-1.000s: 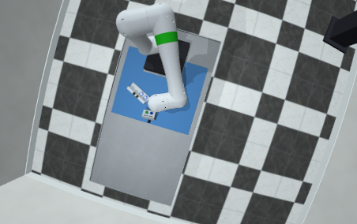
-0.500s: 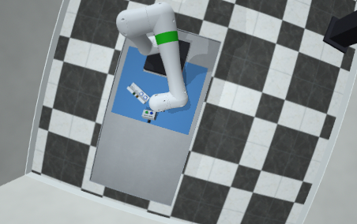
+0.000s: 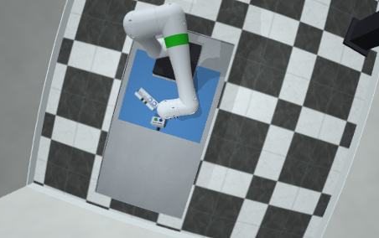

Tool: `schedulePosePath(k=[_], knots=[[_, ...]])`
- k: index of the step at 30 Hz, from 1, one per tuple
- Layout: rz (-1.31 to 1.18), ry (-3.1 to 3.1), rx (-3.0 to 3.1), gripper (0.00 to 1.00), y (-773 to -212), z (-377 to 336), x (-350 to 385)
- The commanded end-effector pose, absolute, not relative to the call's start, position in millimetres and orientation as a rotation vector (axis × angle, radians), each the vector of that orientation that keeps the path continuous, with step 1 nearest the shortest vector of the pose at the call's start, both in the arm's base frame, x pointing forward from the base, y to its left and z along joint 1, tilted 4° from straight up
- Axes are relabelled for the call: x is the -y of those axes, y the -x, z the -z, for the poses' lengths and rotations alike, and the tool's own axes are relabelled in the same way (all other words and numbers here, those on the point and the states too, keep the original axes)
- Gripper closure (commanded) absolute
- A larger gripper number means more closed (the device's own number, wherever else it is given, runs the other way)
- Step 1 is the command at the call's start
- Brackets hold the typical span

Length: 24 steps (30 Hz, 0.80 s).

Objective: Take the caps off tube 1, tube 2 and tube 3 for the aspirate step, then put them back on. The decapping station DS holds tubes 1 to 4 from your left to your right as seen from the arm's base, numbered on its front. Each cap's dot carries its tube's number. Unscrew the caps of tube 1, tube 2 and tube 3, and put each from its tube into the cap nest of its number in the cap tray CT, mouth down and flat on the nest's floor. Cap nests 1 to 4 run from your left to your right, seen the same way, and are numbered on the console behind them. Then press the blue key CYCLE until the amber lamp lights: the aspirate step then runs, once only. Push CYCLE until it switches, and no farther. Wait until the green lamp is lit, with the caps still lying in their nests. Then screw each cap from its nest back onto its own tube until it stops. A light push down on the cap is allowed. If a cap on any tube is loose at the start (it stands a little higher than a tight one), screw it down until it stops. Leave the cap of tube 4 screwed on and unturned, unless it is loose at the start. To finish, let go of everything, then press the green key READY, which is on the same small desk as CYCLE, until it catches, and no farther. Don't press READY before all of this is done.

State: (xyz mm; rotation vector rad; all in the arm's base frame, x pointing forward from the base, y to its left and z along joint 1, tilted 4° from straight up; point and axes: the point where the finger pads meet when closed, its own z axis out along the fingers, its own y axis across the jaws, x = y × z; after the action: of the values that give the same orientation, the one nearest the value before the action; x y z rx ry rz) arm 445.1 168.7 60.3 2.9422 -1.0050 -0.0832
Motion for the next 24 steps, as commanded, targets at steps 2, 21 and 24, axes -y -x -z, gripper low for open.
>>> schedulePosePath(k=[2,21,24], knots=[[0.084,-2.943,1.005,0.65,-445.3,-60.4,-168.7],[0.066,-2.518,1.800,0.65,-445.3,-60.5,-168.7],[0.063,-2.440,1.903,0.65,-445.3,-60.5,-168.7]])
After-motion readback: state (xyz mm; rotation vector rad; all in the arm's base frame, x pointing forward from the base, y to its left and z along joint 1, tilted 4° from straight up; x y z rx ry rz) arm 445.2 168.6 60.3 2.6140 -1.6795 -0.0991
